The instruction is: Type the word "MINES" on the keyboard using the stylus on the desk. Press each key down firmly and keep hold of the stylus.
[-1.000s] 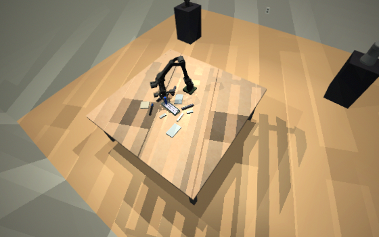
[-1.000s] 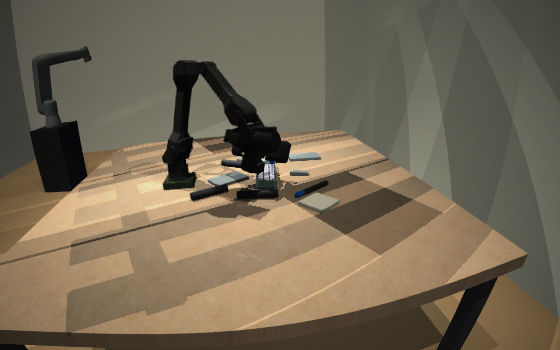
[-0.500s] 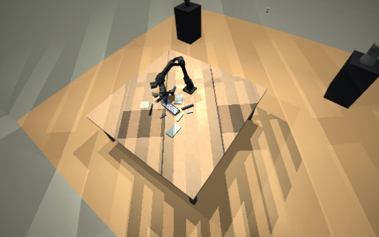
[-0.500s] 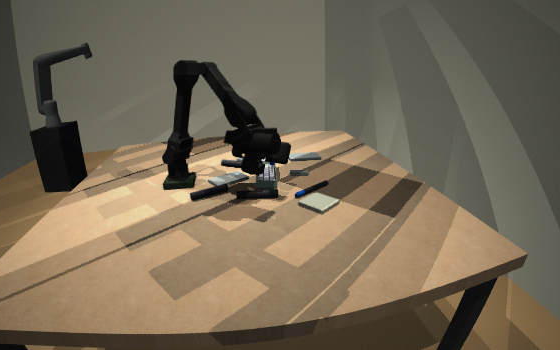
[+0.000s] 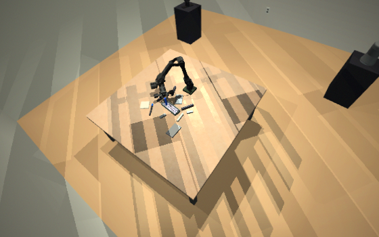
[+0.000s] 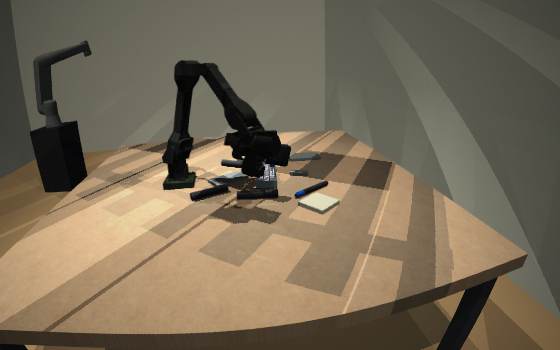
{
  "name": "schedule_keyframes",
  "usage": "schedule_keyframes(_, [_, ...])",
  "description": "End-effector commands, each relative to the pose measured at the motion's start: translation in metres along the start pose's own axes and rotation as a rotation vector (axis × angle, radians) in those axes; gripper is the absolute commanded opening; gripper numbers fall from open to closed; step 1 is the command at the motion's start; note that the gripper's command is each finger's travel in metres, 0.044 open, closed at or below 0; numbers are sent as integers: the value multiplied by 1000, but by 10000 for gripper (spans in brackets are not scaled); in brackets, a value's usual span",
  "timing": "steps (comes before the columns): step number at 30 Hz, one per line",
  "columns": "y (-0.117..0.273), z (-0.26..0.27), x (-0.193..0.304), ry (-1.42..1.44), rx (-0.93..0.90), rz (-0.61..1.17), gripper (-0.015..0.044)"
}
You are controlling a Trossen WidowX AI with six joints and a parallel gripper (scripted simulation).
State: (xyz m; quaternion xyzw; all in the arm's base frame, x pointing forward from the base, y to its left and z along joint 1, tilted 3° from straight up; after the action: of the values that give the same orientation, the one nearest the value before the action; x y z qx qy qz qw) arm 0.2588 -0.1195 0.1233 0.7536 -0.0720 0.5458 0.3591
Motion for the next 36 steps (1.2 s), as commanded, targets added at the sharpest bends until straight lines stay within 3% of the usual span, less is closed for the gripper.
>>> schedule_keyframes(1, [-2,0,-2,-6,2,5,81])
schedule_keyframes(25, [-4,1,-6,-6,2,5,81])
schedule_keyframes(36, [15,-4,25,-6,2,5,81])
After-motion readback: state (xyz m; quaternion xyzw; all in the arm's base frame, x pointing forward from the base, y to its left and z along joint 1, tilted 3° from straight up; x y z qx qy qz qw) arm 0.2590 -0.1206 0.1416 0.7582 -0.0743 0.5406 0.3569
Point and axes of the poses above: the point midway between the two fingers, 35 mm back from their tips, its own y axis back along the fingers, its own z axis across the jaws, x = y × z, the point moved 10 cm from there along y, back along the fingers, and after that the axes turned 10 degrees about -y, right-handed, at the moved point
